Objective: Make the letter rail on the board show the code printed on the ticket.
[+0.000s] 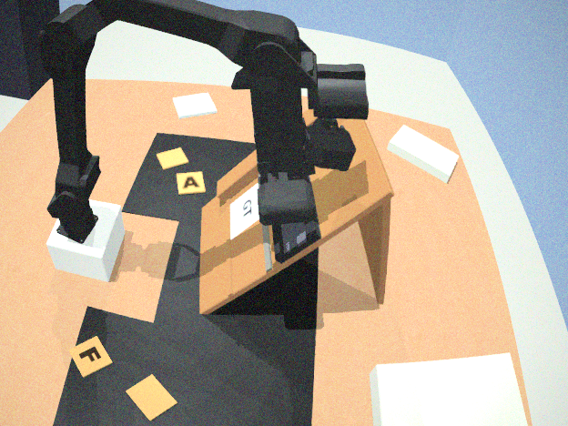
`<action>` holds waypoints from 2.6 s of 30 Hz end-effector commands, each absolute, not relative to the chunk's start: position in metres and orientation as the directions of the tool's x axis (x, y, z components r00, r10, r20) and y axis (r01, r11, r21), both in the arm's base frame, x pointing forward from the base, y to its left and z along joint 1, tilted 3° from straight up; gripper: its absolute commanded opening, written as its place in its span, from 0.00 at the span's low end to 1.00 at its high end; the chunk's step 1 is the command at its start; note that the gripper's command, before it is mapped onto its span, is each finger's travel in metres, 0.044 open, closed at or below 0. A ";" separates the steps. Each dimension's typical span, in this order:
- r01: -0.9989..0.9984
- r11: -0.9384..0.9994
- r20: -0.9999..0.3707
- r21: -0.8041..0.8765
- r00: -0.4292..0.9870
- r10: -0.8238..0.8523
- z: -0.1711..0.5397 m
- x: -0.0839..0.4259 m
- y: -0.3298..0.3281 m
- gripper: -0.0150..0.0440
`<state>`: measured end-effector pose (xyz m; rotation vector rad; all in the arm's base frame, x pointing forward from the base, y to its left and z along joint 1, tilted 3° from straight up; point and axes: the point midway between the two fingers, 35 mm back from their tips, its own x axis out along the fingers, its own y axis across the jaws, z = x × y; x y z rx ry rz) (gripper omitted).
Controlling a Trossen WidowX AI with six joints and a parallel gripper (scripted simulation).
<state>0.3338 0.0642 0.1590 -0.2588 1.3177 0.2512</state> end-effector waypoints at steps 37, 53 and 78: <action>-0.328 0.943 -0.973 -0.048 0.229 0.031 0.148 0.347 0.067 0.25; -0.328 0.943 -0.973 -0.047 0.229 0.031 0.150 0.344 0.073 0.25; -0.328 0.943 -0.973 -0.046 0.229 0.032 0.149 0.341 0.081 0.25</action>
